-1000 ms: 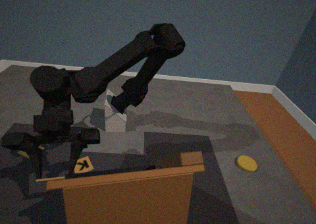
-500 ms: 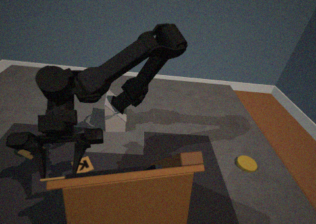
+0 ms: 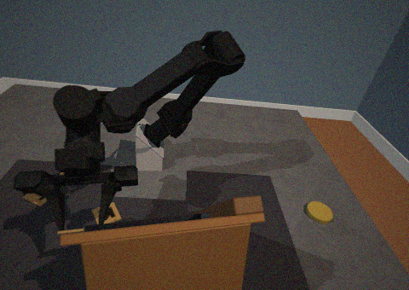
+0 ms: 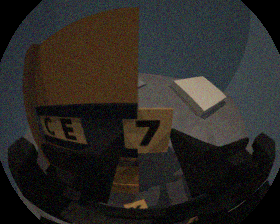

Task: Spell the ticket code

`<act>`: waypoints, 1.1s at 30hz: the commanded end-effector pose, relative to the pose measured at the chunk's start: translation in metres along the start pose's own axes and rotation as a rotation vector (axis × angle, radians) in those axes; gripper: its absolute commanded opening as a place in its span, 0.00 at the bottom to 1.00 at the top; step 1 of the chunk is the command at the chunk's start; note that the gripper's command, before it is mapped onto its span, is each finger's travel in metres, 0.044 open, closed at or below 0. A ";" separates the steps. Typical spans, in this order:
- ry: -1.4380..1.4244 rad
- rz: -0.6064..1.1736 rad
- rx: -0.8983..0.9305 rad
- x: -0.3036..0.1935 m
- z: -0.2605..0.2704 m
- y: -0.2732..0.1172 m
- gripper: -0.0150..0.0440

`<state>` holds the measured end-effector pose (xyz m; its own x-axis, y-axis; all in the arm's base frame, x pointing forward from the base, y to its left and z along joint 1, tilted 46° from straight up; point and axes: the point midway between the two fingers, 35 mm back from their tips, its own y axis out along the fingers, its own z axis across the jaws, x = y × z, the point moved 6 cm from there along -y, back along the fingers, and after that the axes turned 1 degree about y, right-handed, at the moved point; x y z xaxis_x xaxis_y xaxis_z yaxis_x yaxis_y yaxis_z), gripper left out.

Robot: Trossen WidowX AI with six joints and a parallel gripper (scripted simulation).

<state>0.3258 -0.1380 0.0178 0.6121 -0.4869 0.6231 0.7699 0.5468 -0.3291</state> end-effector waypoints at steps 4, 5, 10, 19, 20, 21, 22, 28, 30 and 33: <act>0.006 0.001 -0.005 -0.002 0.004 0.000 0.25; 0.006 0.001 -0.005 -0.002 0.004 0.000 0.25; 0.007 0.001 -0.004 -0.002 0.007 0.000 0.25; 0.007 0.001 -0.004 -0.002 0.011 0.000 0.25; 0.007 0.001 -0.004 -0.002 0.012 0.000 0.25; 0.007 0.001 -0.004 -0.002 0.012 0.000 0.25; 0.007 0.001 -0.004 -0.002 0.013 0.000 0.25; 0.007 0.001 -0.004 -0.002 0.016 0.000 0.25; 0.007 0.001 -0.004 -0.002 0.017 0.000 0.25; 0.007 0.001 -0.004 -0.002 0.018 0.000 0.25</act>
<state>0.3227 -0.1264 0.0292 0.6128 -0.4876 0.6218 0.7695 0.5473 -0.3292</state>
